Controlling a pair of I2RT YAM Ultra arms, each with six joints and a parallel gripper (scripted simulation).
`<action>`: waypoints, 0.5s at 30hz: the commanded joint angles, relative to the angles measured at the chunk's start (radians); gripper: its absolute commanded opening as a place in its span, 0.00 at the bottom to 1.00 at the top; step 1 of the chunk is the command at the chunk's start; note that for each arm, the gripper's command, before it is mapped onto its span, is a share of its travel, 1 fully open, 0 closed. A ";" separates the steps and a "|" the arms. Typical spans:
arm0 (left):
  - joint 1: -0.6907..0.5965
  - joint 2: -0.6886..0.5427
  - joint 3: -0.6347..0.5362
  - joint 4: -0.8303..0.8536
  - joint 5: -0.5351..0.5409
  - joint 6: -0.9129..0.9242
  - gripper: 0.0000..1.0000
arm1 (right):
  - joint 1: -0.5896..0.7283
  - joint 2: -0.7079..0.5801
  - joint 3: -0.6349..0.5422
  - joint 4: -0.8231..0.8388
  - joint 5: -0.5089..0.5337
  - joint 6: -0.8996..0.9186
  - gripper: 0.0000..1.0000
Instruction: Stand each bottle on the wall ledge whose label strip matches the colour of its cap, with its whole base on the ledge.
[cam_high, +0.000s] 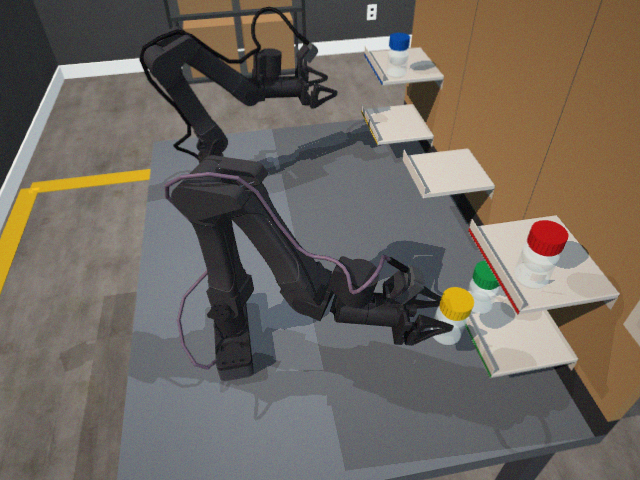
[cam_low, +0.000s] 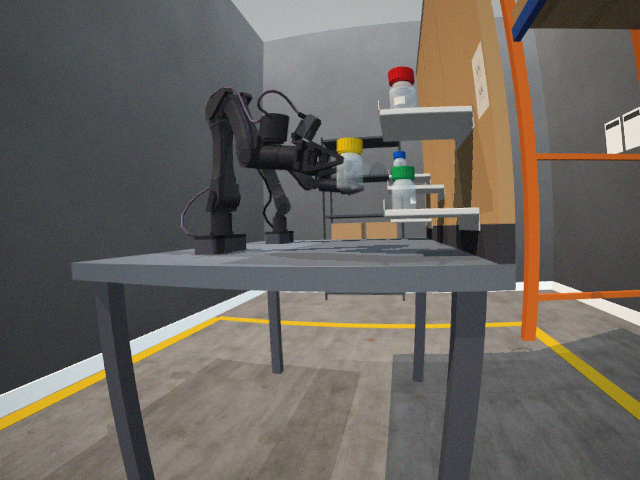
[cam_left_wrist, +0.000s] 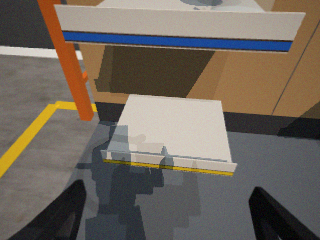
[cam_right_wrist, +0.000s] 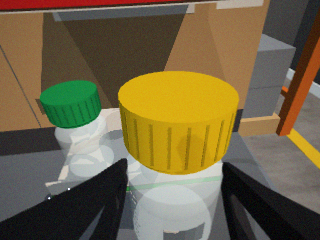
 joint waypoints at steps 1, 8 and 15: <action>-0.053 -0.057 -0.013 -0.083 -0.059 0.015 1.00 | -0.003 -0.031 0.002 0.052 -0.008 -0.003 0.49; -0.372 -0.166 0.029 -0.211 -0.246 -0.006 1.00 | -0.003 -0.031 0.002 0.052 -0.008 -0.003 0.49; -0.739 -0.074 0.156 -0.284 -0.387 -0.023 1.00 | -0.003 -0.031 0.002 0.052 -0.008 -0.003 0.49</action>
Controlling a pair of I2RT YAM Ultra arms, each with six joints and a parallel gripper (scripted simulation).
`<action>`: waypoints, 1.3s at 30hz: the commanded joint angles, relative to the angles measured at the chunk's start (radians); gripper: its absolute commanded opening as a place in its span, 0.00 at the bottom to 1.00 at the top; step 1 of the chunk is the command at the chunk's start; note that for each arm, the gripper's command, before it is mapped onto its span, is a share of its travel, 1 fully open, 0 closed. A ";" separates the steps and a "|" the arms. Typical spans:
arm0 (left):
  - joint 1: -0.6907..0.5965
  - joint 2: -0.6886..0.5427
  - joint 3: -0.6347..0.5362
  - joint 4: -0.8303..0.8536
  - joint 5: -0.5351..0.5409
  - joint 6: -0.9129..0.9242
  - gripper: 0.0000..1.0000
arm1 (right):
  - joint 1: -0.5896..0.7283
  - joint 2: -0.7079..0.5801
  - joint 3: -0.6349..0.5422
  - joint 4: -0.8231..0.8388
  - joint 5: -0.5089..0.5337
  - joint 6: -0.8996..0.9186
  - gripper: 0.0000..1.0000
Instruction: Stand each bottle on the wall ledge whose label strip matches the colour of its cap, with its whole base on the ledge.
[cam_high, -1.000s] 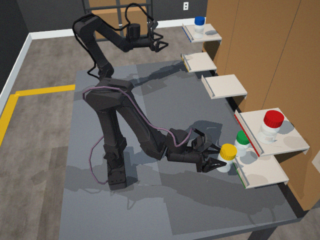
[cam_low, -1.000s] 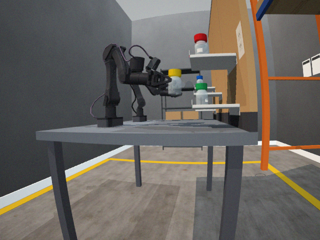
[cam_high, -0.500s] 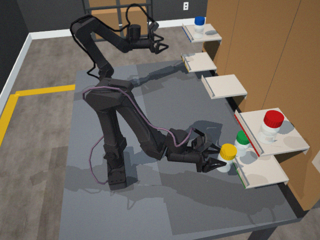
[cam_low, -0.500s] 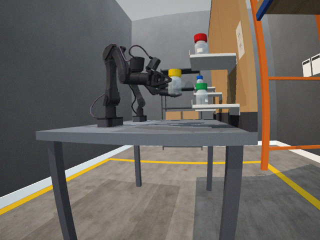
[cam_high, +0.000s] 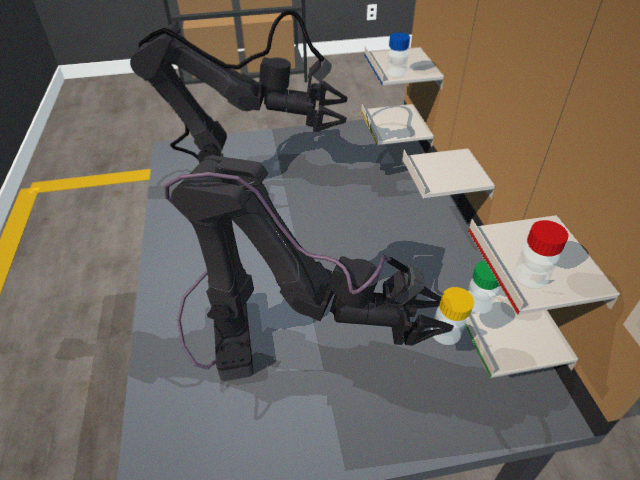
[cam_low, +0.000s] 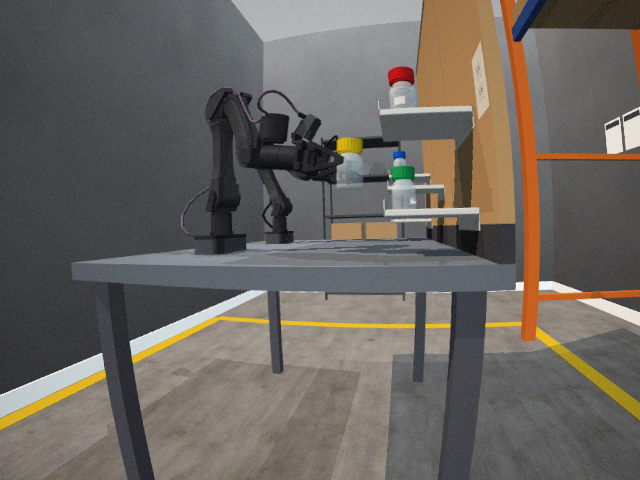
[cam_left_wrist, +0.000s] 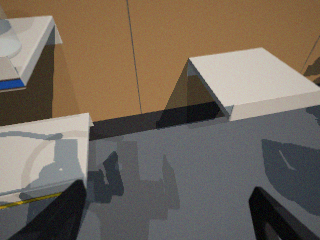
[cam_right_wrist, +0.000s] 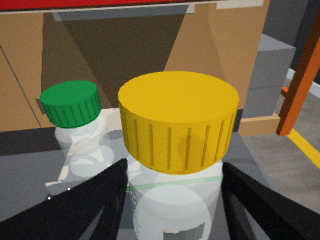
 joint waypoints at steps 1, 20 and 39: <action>-0.096 0.042 0.069 -0.060 -0.085 -0.017 1.00 | -0.003 -0.031 0.002 0.052 -0.008 -0.003 0.49; -0.637 0.669 0.807 -0.296 -0.017 -0.029 1.00 | -0.003 -0.031 0.002 0.052 -0.008 -0.003 0.49; -0.702 0.936 1.250 -0.436 0.046 -0.023 1.00 | -0.003 -0.031 0.002 0.052 -0.008 -0.003 0.49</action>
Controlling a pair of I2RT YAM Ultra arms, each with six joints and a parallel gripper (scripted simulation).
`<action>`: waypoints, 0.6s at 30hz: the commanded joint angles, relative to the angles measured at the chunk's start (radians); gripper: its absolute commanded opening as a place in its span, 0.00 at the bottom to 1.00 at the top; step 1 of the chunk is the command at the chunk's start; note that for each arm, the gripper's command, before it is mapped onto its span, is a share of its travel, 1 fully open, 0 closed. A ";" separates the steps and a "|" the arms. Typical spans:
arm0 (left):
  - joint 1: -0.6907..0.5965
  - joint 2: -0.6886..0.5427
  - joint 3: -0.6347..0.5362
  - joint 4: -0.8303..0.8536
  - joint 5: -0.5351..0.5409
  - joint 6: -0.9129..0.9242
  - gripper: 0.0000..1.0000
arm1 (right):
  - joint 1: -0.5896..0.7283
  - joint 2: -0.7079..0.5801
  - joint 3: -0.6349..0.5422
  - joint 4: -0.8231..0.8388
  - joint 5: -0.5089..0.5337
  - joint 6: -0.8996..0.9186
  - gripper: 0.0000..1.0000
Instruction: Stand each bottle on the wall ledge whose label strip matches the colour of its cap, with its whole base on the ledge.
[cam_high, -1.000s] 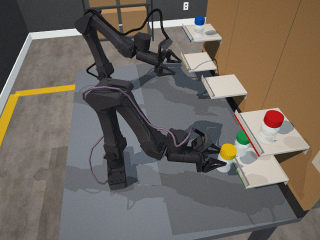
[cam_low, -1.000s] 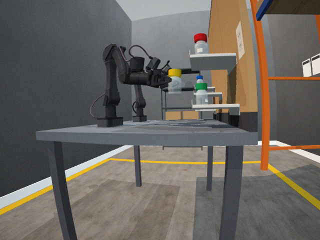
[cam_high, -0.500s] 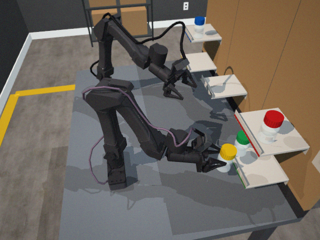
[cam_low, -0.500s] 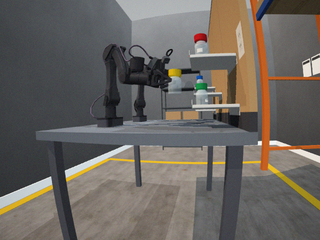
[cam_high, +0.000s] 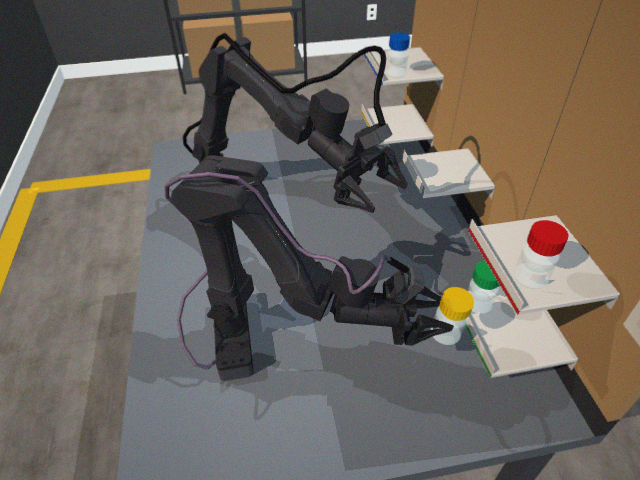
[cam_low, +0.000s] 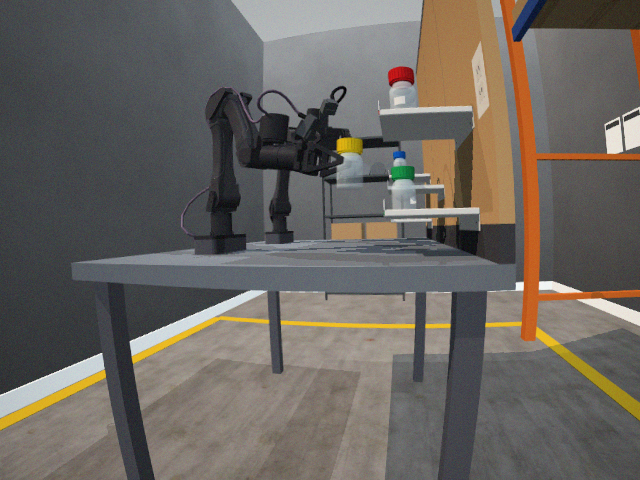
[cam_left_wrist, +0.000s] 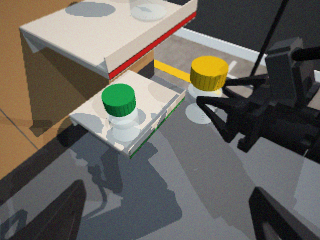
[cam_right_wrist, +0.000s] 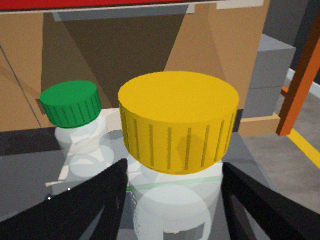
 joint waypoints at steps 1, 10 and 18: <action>-0.010 0.012 0.040 -0.025 0.008 -0.001 1.00 | -0.003 -0.031 0.002 0.052 -0.008 -0.003 0.49; 0.010 -0.035 0.019 -0.100 0.001 -0.001 1.00 | -0.003 -0.031 0.002 0.052 -0.008 -0.003 0.49; 0.062 -0.215 -0.045 -0.277 -0.012 -0.009 1.00 | -0.003 -0.031 0.002 0.052 -0.008 -0.003 0.49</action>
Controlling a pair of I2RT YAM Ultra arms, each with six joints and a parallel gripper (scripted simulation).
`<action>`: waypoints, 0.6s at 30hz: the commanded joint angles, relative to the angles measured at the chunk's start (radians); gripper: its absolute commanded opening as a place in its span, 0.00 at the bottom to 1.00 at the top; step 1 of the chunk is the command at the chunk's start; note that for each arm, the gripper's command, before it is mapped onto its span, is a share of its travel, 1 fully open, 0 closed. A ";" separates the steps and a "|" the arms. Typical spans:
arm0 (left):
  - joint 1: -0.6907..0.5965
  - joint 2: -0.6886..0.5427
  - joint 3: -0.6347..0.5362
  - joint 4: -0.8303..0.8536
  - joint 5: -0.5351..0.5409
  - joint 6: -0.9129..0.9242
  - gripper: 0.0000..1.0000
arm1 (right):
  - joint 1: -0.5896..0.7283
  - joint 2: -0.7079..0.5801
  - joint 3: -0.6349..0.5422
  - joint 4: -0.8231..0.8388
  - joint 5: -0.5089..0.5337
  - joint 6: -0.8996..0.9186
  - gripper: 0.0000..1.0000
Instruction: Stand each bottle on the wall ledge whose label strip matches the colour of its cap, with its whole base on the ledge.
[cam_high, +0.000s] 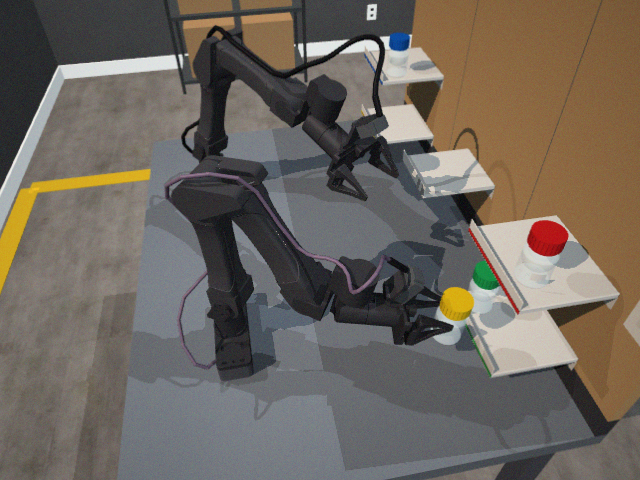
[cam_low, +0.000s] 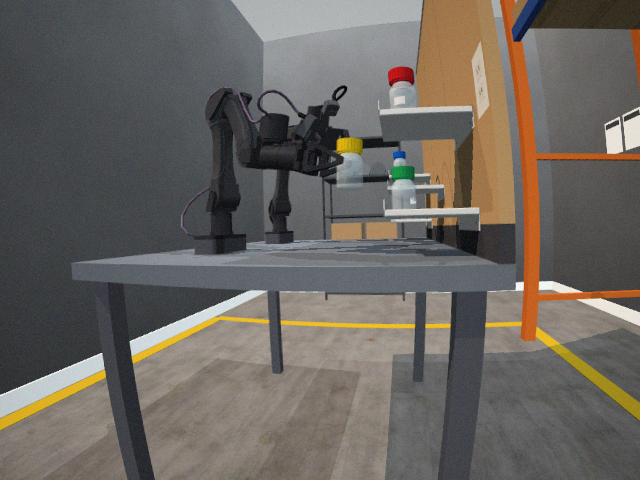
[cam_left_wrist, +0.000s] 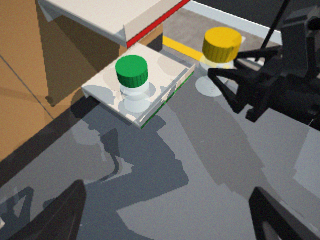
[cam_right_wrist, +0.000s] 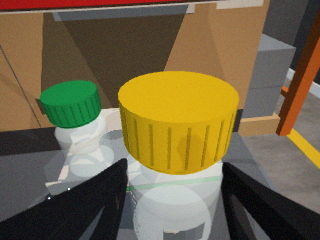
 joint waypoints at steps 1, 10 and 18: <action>0.049 -0.156 -0.030 -0.131 -0.016 -0.010 1.00 | -0.003 -0.031 0.002 0.052 -0.008 -0.003 0.49; 0.165 -0.546 -0.191 -0.374 -0.016 -0.010 1.00 | -0.003 -0.031 0.002 0.052 -0.008 -0.003 0.49; 0.235 -0.861 -0.303 -0.525 -0.027 -0.013 1.00 | -0.003 -0.031 0.002 0.052 -0.008 -0.003 0.49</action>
